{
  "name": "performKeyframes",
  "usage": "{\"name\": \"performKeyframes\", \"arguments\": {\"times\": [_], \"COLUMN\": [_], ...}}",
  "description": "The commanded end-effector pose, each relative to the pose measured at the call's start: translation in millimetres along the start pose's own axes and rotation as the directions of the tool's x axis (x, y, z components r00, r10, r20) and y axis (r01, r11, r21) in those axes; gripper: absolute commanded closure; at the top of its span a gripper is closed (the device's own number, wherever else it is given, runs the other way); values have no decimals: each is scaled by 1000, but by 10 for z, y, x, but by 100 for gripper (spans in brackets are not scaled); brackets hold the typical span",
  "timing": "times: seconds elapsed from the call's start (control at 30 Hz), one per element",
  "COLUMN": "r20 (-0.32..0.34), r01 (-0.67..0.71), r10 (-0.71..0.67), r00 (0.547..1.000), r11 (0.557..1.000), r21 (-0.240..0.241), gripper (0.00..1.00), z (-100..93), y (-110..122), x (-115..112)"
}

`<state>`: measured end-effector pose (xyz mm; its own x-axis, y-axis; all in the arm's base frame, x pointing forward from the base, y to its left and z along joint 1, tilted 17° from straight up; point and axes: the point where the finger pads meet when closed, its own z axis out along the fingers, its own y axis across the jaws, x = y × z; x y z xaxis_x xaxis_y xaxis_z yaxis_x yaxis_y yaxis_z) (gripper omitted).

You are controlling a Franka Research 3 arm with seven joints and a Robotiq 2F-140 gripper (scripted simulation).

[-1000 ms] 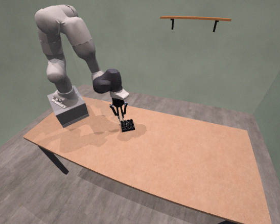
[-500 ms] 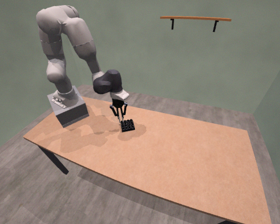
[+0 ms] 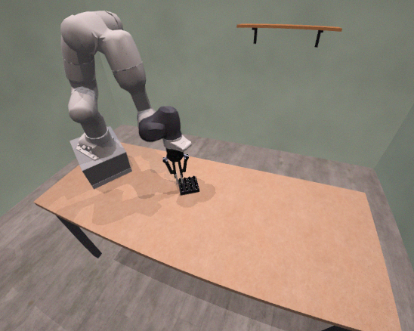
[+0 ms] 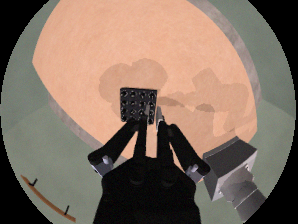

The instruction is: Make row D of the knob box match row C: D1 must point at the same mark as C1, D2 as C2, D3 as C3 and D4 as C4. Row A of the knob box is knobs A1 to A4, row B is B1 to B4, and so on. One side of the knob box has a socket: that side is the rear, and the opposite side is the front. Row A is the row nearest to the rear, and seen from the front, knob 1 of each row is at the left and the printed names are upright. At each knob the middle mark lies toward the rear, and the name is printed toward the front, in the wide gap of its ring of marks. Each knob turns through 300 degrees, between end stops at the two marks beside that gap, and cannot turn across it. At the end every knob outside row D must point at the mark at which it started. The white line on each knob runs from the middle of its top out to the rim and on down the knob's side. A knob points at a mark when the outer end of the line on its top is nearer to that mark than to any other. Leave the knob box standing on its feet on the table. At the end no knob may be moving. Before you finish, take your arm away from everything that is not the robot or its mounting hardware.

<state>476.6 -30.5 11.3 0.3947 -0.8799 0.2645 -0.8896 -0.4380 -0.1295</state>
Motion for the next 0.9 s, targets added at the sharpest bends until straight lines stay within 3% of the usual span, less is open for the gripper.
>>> {"name": "performKeyframes", "arguments": {"times": [0.0, 0.87], "r20": [2, 2], "r01": [5, 5], "r10": [-5, -5], "r00": [1000, 1000], "r11": [1000, 1000], "r21": [11, 11], "gripper": [88, 88], "z": [33, 221], "y": [-44, -47], "x": [4, 7]}}
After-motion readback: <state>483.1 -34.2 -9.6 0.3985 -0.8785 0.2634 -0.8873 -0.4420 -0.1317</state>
